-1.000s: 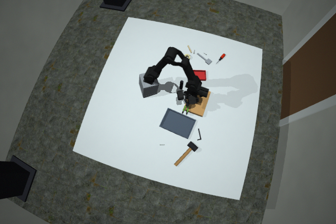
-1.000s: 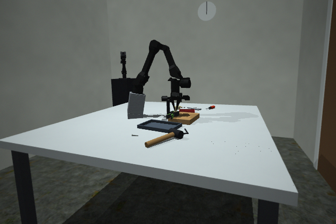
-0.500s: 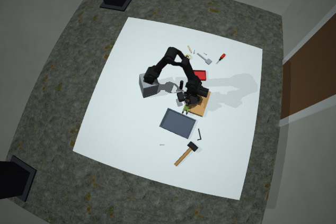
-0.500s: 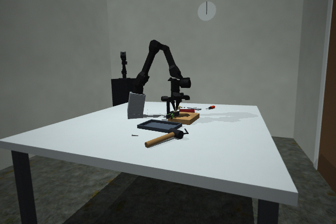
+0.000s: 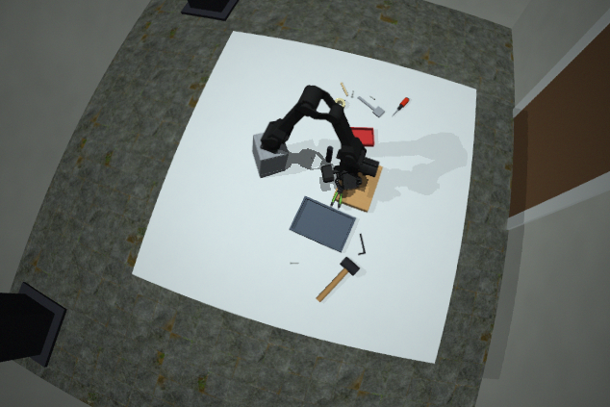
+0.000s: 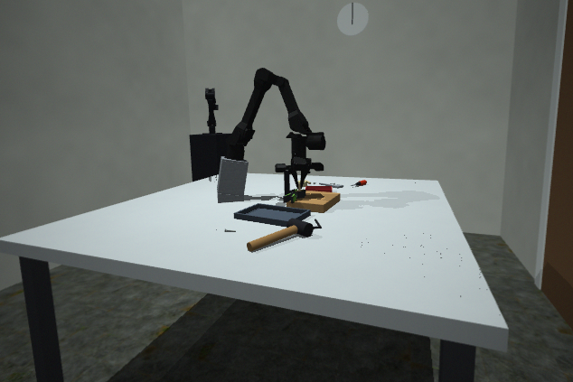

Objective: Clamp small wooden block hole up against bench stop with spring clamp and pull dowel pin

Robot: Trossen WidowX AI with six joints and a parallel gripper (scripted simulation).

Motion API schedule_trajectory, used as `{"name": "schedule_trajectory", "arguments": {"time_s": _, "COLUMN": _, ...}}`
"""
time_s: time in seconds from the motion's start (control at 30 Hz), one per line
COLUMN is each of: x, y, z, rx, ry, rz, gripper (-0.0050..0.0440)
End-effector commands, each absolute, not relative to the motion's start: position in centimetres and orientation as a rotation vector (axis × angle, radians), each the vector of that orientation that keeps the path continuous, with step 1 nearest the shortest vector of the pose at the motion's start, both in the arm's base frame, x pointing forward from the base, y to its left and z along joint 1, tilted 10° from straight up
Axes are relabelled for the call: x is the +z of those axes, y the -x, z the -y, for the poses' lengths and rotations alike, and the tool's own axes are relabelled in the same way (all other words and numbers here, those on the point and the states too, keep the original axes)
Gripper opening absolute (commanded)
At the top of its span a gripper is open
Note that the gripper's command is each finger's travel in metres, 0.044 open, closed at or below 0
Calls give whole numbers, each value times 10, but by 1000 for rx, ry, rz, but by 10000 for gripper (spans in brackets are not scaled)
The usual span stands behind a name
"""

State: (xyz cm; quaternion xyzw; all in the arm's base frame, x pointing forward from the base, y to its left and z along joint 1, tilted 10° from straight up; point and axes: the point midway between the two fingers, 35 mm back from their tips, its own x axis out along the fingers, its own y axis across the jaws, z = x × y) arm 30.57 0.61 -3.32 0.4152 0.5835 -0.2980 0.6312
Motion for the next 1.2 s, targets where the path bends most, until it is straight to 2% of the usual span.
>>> {"name": "schedule_trajectory", "arguments": {"time_s": 0.0, "x": -32, "y": -306, "z": -6, "rx": -738, "ry": -1013, "rz": -1315, "gripper": 0}}
{"name": "schedule_trajectory", "arguments": {"time_s": 0.73, "x": -31, "y": -306, "z": -6, "rx": -1126, "ry": -1435, "rz": -1137, "gripper": 0}}
{"name": "schedule_trajectory", "arguments": {"time_s": 1.17, "x": -31, "y": -306, "z": -6, "rx": -1416, "ry": -1743, "rz": -938, "gripper": 0}}
